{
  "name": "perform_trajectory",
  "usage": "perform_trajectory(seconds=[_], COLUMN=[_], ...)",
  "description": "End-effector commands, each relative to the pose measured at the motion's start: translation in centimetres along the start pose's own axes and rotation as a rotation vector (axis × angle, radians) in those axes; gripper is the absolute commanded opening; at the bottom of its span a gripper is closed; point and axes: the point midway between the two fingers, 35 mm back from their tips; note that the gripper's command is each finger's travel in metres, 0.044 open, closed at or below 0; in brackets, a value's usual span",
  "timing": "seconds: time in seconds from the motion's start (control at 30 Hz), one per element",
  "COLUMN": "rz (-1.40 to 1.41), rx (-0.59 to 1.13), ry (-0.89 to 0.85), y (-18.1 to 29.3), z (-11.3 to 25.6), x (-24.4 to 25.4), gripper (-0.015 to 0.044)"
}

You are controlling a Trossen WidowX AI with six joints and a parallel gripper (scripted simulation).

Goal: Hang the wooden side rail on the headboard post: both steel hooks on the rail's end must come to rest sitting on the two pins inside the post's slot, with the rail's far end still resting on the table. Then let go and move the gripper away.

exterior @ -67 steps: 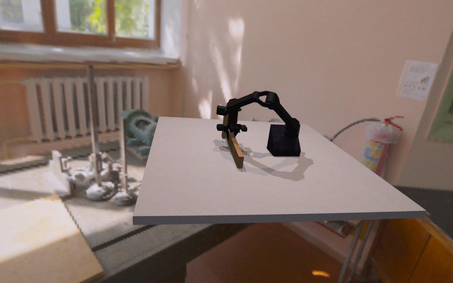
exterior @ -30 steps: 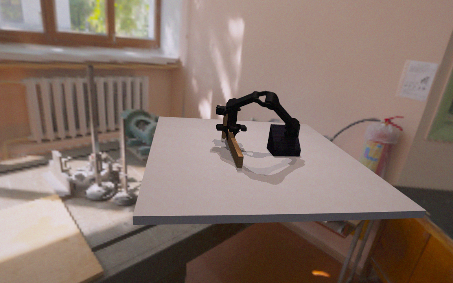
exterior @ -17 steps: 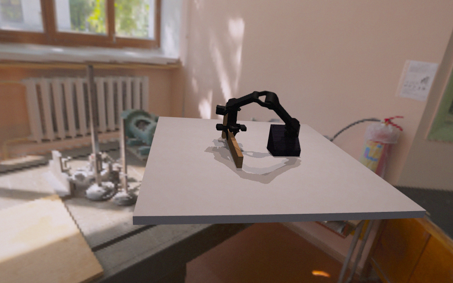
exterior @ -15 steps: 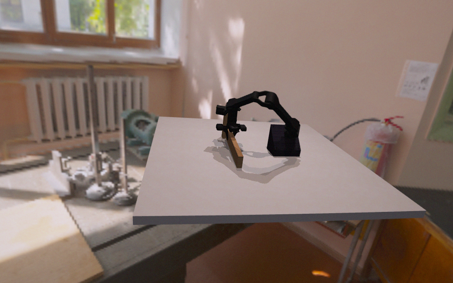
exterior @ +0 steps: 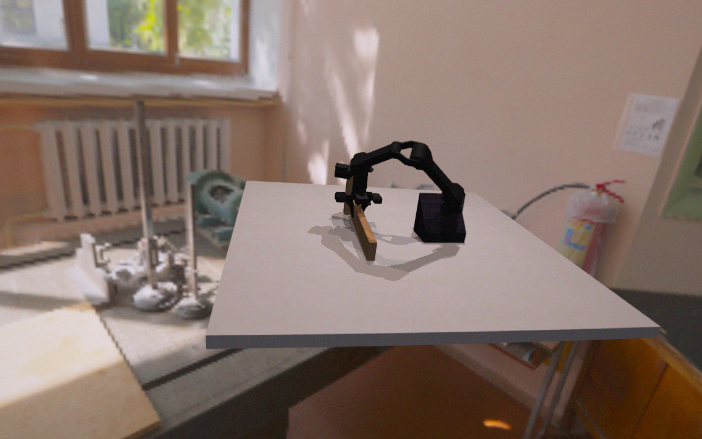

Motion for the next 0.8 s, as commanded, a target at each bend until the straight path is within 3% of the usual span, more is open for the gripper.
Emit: perform_trajectory(seconds=[0.0,0.77], rz=[-0.001,-0.001], rx=[0.005,0.005], ry=[0.009,0.009], y=[0.34,0.57], z=[0.33,0.43], x=[-0.07,-0.06], gripper=[0.0000,0.0000])
Point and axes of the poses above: the point midway between the two fingers, 35 mm back from their tips, its own z axis back along the fingers, its own x axis across the jaws, y = z × x, and after that the axes turned 5 degrees about z, right-handed
